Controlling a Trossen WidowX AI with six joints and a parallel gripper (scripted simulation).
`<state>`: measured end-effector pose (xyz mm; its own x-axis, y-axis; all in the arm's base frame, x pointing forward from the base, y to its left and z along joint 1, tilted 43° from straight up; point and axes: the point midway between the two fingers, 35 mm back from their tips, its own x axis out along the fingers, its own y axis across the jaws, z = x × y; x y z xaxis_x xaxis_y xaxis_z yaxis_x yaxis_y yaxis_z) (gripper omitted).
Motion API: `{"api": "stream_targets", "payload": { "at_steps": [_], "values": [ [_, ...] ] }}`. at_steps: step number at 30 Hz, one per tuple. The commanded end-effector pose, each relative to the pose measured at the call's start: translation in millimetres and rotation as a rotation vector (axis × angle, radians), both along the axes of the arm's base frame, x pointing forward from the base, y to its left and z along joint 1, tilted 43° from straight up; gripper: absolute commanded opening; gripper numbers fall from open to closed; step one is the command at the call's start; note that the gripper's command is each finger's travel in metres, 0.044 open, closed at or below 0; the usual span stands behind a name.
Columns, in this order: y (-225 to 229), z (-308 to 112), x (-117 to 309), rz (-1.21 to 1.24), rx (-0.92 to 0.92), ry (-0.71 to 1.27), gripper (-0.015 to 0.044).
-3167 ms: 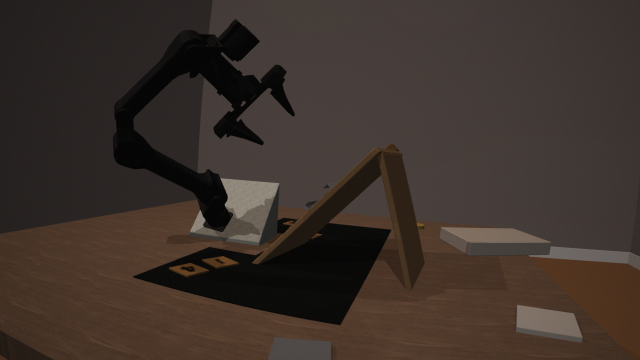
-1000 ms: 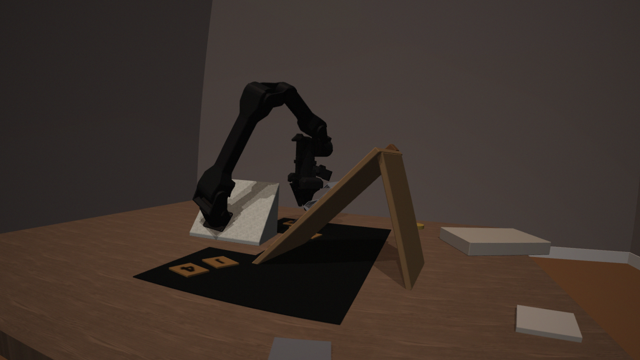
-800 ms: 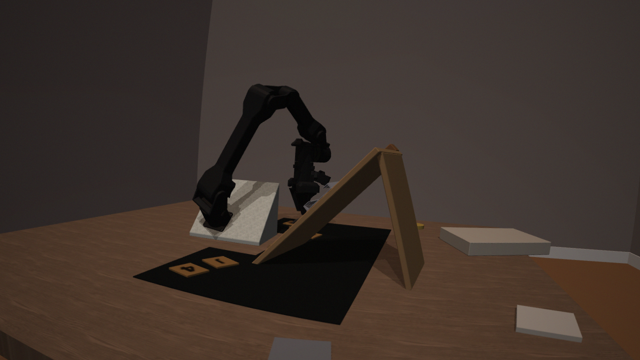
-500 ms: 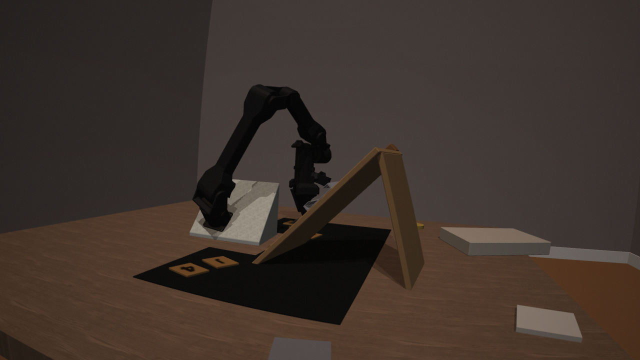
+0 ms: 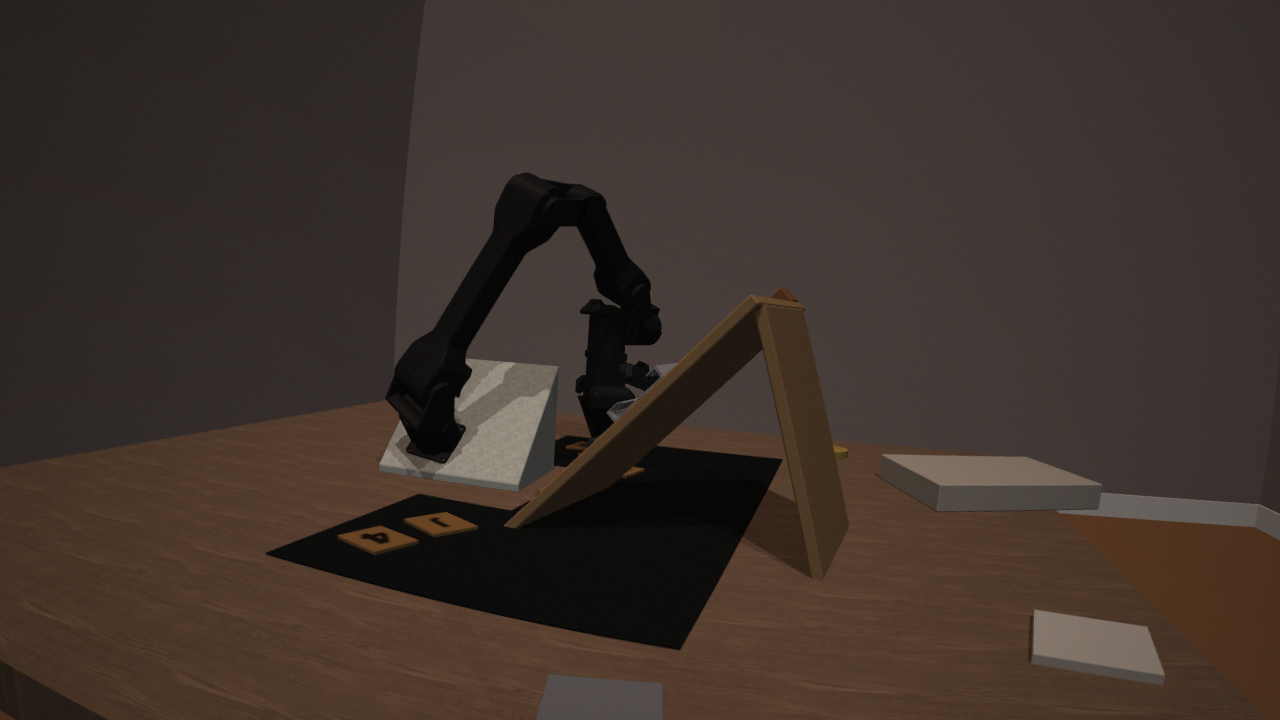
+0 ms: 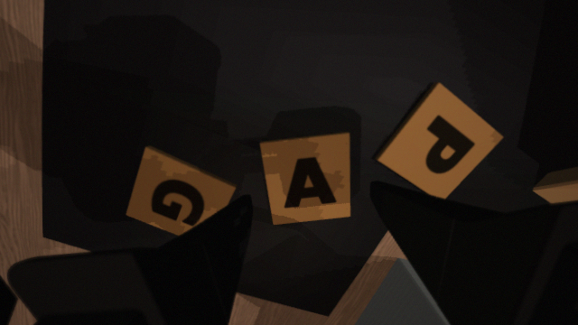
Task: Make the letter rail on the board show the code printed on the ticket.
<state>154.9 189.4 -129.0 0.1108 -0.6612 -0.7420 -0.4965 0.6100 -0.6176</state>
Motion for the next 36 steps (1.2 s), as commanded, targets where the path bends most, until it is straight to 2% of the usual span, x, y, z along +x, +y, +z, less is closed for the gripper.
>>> {"api": "stream_targets", "payload": {
  "at_steps": [1,28,29,36],
  "values": [
    [-0.8,-0.6,0.6,0.007,-0.001,0.001,0.0340],
    [-13.4,-14.4,2.8,0.007,-0.001,0.000,0.0340],
    [-13.4,-14.4,2.8,0.007,-0.001,0.000,0.0314],
    [-13.4,-14.4,2.8,0.007,-0.001,0.000,0.0267]
  ]
}}
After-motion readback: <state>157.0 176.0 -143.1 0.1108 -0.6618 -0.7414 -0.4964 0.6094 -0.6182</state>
